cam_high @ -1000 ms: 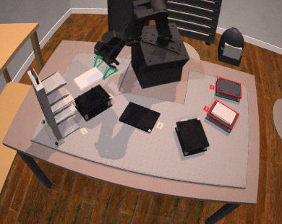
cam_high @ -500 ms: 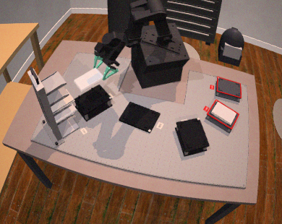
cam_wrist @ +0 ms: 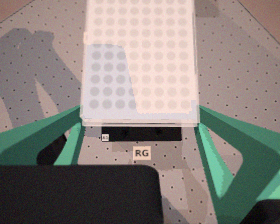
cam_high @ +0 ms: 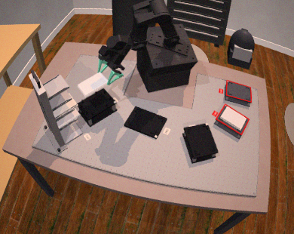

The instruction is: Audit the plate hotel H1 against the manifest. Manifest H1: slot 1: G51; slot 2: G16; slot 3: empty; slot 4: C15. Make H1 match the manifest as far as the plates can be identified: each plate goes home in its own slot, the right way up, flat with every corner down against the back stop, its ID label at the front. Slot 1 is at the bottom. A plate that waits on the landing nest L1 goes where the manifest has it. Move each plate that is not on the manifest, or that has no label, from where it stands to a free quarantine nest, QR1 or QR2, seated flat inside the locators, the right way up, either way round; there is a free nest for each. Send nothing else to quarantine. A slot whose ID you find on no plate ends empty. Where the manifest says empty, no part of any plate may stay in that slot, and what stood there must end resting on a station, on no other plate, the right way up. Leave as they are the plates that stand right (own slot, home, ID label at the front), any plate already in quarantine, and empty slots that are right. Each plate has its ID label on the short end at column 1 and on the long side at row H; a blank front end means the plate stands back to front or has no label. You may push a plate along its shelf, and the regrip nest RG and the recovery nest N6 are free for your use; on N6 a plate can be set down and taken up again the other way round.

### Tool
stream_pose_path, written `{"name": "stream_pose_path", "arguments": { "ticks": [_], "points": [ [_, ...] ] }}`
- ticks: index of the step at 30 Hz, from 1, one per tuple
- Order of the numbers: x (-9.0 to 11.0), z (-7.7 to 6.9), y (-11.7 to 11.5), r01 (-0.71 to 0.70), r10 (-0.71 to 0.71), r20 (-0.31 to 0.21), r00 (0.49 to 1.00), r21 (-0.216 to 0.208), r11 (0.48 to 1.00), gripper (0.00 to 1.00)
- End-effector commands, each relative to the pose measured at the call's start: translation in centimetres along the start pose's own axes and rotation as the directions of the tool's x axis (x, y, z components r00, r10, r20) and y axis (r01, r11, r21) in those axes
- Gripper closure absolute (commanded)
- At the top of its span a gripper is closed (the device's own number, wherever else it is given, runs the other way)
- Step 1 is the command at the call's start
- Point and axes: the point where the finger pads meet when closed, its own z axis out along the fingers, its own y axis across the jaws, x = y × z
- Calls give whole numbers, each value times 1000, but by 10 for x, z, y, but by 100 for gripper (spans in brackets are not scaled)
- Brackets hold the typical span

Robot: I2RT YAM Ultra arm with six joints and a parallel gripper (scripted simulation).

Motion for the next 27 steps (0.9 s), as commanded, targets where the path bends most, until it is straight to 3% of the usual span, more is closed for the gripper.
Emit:
{"name": "stream_pose_path", "arguments": {
  "ticks": [1, 27],
  "points": [
    [-12, -1, -1, 22, -23, 42, 999, 6, 1000, 14],
    [-3, 8, -1, 22, -22, 42, 999, 6, 1000, 14]
  ]
}}
